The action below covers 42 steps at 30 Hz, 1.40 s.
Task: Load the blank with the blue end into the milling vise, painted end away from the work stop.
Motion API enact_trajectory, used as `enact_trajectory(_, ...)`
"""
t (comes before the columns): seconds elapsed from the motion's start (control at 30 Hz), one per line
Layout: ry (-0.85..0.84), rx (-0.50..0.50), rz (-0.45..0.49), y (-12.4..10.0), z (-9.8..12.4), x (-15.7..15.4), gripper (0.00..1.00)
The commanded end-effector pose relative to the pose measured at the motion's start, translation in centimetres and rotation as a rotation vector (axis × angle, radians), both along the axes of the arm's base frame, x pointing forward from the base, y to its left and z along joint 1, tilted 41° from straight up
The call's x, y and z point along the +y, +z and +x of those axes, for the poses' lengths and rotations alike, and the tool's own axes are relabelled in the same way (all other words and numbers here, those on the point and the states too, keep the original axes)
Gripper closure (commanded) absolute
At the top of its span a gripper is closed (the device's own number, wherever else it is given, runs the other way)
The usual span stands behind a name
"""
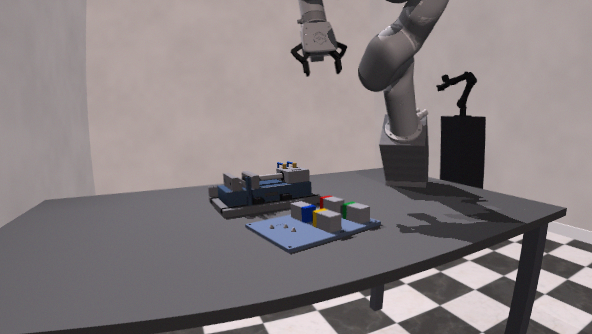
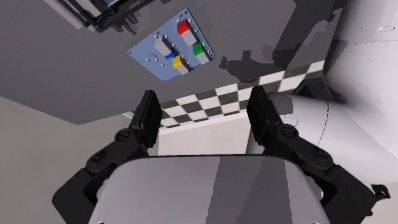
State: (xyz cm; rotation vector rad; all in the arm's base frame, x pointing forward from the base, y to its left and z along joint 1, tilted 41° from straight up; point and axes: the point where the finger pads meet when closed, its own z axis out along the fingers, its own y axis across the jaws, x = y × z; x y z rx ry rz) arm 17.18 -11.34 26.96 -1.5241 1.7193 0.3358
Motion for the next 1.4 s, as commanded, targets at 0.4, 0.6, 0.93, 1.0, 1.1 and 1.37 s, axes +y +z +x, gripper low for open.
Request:
enact_trajectory(0.4,0.090,-0.123,-0.173,1.4,1.3,3.1,0.00)
enact_trajectory(0.6,0.109,-0.148,-0.207,1.6,1.6,3.8,0.00)
enact_trajectory(0.93,0.173,-0.231,-0.322,2.5,2.5,5.9,0.00)
enact_trajectory(1.0,0.192,-0.255,-0.356,2.8,2.7,6.6,0.00)
enact_trajectory(1.1,0.201,-0.268,-0.373,2.9,2.8,6.9,0.00)
enact_trajectory(1.37,0.203,-0.270,-0.374,3.4,3.3,8.1,0.00)
